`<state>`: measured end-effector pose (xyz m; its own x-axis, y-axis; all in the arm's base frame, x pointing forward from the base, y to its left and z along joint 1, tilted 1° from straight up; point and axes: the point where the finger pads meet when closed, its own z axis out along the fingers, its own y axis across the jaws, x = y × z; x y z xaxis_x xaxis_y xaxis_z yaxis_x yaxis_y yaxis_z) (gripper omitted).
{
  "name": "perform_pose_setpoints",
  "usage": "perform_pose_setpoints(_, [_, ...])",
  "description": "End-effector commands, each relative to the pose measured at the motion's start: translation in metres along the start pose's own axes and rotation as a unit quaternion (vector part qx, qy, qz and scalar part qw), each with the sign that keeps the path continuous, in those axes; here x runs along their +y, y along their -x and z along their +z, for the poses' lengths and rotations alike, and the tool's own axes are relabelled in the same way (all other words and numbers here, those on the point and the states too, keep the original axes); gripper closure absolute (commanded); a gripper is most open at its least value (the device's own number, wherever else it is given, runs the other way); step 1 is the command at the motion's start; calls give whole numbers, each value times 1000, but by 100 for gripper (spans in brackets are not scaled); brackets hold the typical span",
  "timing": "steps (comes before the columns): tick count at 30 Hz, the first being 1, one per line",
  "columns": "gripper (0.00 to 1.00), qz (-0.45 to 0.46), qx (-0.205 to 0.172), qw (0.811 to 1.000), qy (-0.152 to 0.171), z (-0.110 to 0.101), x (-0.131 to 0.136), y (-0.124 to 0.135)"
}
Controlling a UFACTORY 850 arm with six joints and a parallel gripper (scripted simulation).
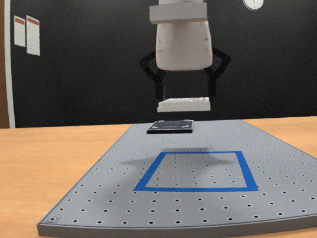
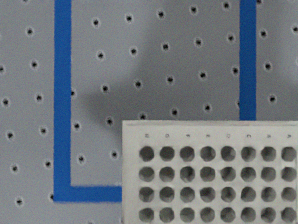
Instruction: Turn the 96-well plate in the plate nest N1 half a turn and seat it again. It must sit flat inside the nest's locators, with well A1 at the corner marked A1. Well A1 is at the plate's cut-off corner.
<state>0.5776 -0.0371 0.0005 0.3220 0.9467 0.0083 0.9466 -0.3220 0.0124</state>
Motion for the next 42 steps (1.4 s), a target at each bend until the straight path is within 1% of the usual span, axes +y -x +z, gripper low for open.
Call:
perform_pose_setpoints(1, [100,0,0,1000,1,0,-2,-12])
perform_pose_setpoints(9, [100,0,0,1000,1,0,-8,-38])
perform_pose_setpoints(11, [100,0,0,1000,1,0,-8,-38])
perform_pose_setpoints(26, [100,0,0,1000,1,2,-20,-86])
perform_pose_setpoints(28, [100,0,0,1000,1,2,-20,-86])
perform_pose_setpoints(31, [100,0,0,1000,1,2,-23,-96])
perform_pose_setpoints(42, [100,0,0,1000,1,2,-23,-96])
